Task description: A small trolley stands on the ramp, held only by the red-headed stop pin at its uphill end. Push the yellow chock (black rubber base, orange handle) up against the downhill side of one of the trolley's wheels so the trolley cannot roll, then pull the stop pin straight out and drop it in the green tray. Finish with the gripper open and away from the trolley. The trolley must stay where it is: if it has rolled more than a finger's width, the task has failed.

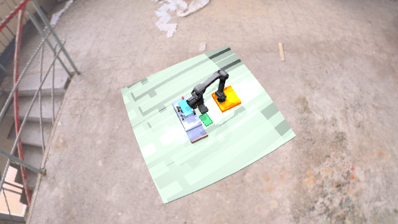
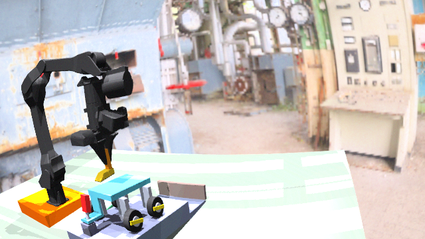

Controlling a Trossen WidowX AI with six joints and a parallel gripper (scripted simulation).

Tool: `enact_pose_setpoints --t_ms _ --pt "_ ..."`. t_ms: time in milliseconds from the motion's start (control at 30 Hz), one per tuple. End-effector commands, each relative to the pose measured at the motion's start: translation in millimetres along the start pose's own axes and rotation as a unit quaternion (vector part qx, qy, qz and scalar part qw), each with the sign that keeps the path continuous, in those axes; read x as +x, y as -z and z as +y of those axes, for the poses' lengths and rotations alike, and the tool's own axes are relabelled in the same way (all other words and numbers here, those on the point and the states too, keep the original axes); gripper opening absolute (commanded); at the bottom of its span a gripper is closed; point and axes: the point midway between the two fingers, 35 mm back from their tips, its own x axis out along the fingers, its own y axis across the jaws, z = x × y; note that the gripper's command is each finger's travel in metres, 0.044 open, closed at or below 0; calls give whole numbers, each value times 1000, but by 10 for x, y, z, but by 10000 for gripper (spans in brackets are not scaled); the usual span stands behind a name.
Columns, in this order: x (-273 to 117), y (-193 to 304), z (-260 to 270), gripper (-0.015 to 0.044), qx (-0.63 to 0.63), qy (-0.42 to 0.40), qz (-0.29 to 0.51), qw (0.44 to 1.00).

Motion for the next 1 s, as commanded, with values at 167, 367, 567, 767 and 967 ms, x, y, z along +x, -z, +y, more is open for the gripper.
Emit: enact_pose_setpoints --t_ms 167,367,567,767,967 --pt "45 -101 348 0 3 1 2 1000" --pt "85 -175 604 0 3 0 2 1000" --pt "93 -182 659 0 3 39 3 999" --pt "94 -190 677 0 2 59 2 998" --pt "120 -349 698 0 2 59 1 998"
